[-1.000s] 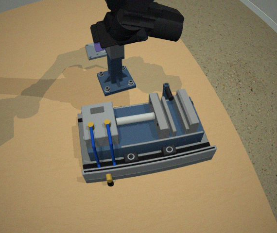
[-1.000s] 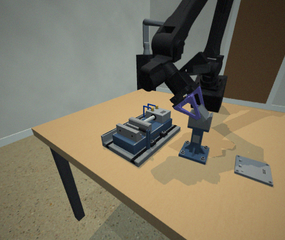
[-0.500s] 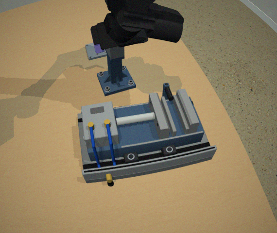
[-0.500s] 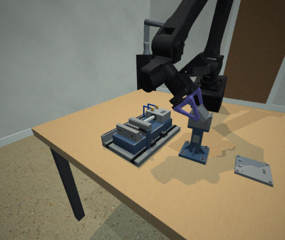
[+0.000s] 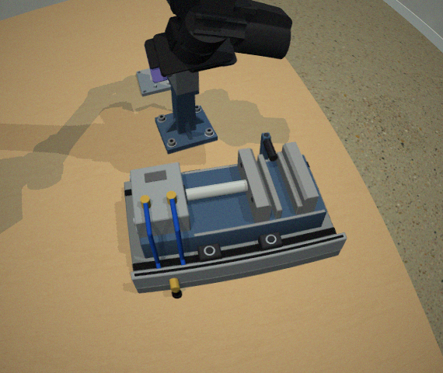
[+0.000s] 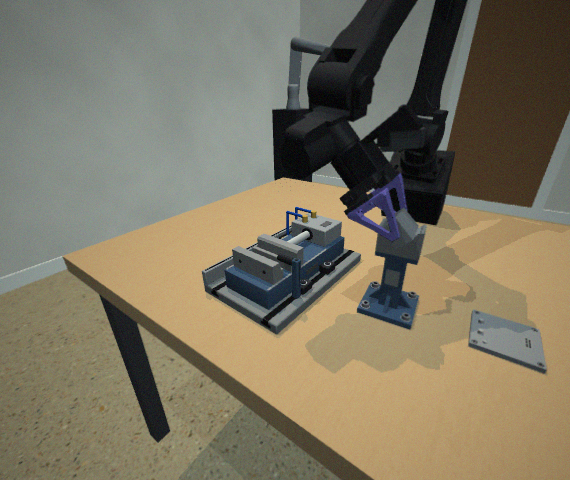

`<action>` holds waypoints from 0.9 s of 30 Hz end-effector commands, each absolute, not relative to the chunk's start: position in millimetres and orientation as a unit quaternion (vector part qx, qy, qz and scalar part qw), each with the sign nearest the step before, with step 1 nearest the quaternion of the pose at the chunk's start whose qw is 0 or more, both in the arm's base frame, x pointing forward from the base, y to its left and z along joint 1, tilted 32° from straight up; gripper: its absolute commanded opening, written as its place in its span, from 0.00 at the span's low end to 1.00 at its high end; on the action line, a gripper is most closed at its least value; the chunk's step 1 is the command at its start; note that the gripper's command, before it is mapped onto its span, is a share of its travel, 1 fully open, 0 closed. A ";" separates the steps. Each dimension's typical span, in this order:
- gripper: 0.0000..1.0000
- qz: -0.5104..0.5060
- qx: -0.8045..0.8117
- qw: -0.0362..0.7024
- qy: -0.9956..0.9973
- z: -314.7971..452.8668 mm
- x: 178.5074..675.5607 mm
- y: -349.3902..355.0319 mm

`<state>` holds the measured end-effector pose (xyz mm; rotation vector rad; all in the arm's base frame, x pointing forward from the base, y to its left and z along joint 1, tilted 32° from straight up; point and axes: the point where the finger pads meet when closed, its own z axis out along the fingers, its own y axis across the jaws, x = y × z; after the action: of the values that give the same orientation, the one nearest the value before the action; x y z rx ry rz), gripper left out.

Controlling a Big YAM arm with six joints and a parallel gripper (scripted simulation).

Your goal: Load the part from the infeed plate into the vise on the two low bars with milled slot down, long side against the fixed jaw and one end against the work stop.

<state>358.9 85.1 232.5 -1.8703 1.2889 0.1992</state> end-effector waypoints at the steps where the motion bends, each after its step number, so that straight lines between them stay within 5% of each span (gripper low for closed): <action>1: 0.81 0.080 -0.747 0.414 0.514 230.4 359.5 91.5; 27: 0.81 0.020 -0.750 0.385 0.537 240.4 362.9 91.5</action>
<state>358.4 85.6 231.8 -1.9152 1.3797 0.0719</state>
